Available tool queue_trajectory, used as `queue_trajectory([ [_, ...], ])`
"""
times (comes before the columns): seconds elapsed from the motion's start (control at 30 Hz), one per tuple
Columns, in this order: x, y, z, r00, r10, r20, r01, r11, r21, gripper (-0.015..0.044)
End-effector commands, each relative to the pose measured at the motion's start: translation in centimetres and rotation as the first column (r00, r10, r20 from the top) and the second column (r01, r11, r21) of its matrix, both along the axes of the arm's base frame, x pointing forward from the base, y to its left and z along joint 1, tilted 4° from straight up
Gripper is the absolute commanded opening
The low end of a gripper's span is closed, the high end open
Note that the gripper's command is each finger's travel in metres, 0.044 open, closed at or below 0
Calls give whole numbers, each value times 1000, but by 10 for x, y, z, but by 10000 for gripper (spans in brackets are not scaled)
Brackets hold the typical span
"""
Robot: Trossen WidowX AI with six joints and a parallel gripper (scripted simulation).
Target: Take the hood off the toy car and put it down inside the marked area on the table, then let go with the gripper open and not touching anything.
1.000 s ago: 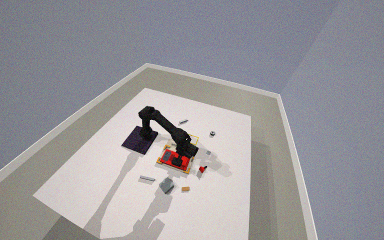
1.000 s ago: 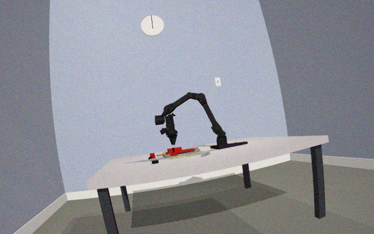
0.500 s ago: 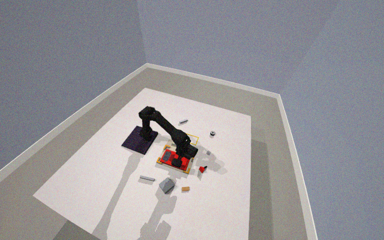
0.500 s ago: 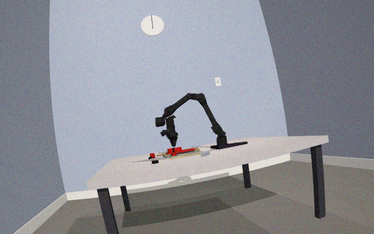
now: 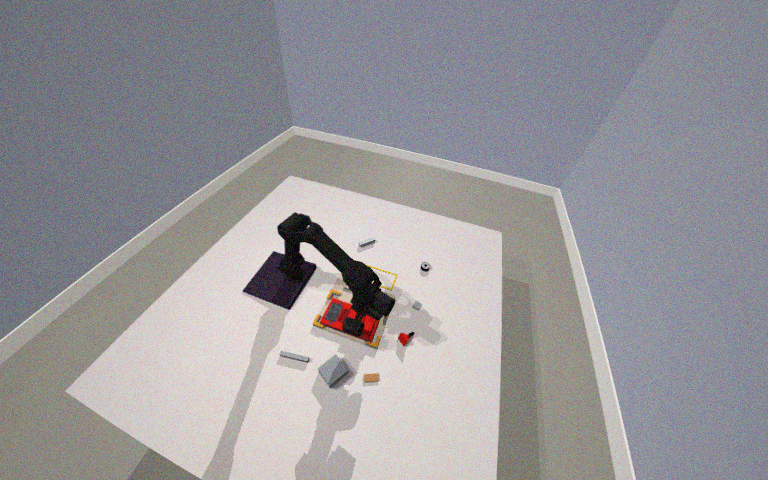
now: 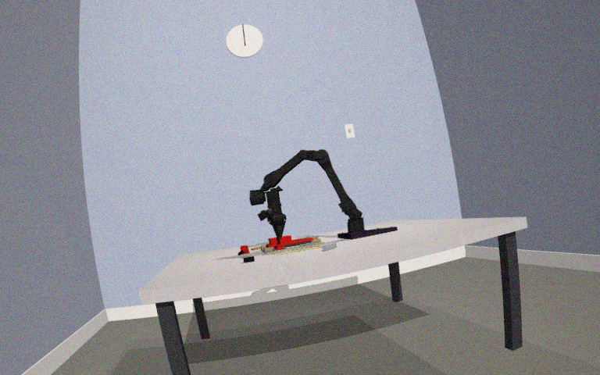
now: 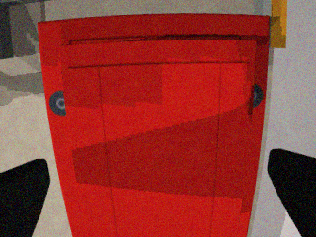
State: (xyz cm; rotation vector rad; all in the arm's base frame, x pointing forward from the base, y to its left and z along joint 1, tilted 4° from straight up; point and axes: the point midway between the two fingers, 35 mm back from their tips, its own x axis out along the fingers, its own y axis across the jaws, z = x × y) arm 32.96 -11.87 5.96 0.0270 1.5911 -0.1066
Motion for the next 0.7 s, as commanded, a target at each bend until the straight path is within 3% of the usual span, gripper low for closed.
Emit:
queue_trajectory([
  [0.0,-1,-1,-3,1000,5,-5,-5,1000,-4,440],
  [0.67,-1,-1,-13,1000,5,-5,-5,1000,-4,440],
])
